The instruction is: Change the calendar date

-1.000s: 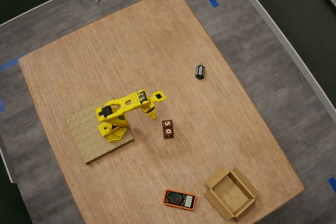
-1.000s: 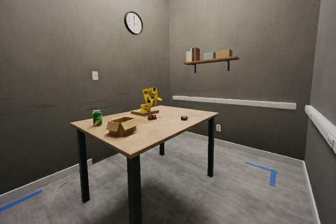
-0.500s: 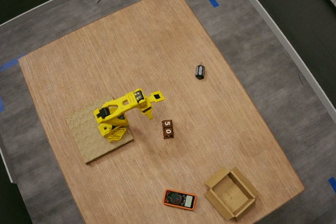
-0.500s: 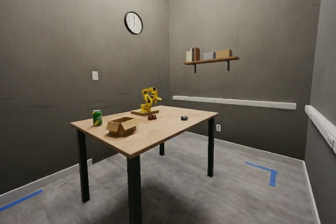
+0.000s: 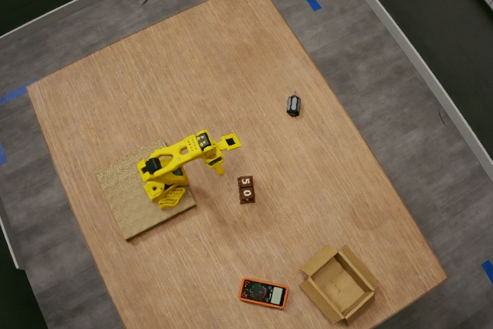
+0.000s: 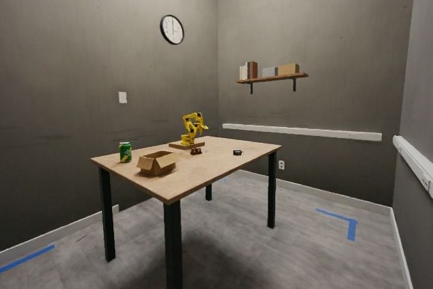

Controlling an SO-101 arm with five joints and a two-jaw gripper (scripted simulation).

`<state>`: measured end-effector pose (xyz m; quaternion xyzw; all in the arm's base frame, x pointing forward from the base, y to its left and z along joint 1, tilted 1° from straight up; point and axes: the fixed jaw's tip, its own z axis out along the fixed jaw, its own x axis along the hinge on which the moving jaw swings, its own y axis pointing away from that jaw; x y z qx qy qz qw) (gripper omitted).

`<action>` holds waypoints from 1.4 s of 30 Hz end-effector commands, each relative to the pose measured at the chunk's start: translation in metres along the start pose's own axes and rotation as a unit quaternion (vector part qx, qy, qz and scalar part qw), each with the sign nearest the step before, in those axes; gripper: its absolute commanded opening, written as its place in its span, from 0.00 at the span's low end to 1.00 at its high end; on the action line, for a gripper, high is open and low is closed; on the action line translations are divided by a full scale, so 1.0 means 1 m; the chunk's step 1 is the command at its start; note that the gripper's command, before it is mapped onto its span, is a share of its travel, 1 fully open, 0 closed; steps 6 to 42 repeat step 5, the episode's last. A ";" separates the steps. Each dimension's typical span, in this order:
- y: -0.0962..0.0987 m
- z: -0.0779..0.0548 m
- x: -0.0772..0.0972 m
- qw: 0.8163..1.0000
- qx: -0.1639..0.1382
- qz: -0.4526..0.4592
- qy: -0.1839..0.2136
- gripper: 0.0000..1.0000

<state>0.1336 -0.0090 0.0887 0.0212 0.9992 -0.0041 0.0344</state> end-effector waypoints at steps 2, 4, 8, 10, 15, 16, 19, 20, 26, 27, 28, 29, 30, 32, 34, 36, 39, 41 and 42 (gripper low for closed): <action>0.002 0.001 0.004 1.000 -0.001 0.001 0.007 0.36; 0.002 0.001 0.004 1.000 -0.001 0.001 0.007 0.36; 0.002 0.001 0.004 1.000 -0.001 0.001 0.007 0.36; 0.002 0.001 0.004 1.000 -0.001 0.001 0.007 0.36; 0.002 0.001 0.004 1.000 -0.001 0.001 0.007 0.36; 0.002 0.001 0.004 1.000 -0.001 0.001 0.007 0.36; 0.002 0.001 0.004 1.000 -0.001 0.001 0.007 0.36; 0.002 0.001 0.004 1.000 -0.001 0.001 0.007 0.36; 0.002 0.001 0.004 1.000 -0.001 0.001 0.007 0.36; 0.002 0.001 0.004 1.000 -0.001 0.001 0.007 0.36; 0.002 0.001 0.004 1.000 -0.001 0.001 0.007 0.36; 0.002 0.001 0.004 1.000 -0.001 0.001 0.007 0.36; 0.002 0.001 0.004 1.000 -0.001 0.001 0.007 0.36; 0.002 0.001 0.004 1.000 -0.001 0.001 0.007 0.36; 0.002 0.001 0.004 1.000 -0.001 0.001 0.007 0.36; 0.002 0.001 0.004 1.000 -0.001 0.001 0.007 0.36; 0.002 0.001 0.004 1.000 -0.001 0.001 0.007 0.36; 0.002 0.001 0.004 1.000 -0.001 0.001 0.007 0.36; 0.002 0.001 0.004 1.000 -0.001 0.001 0.007 0.36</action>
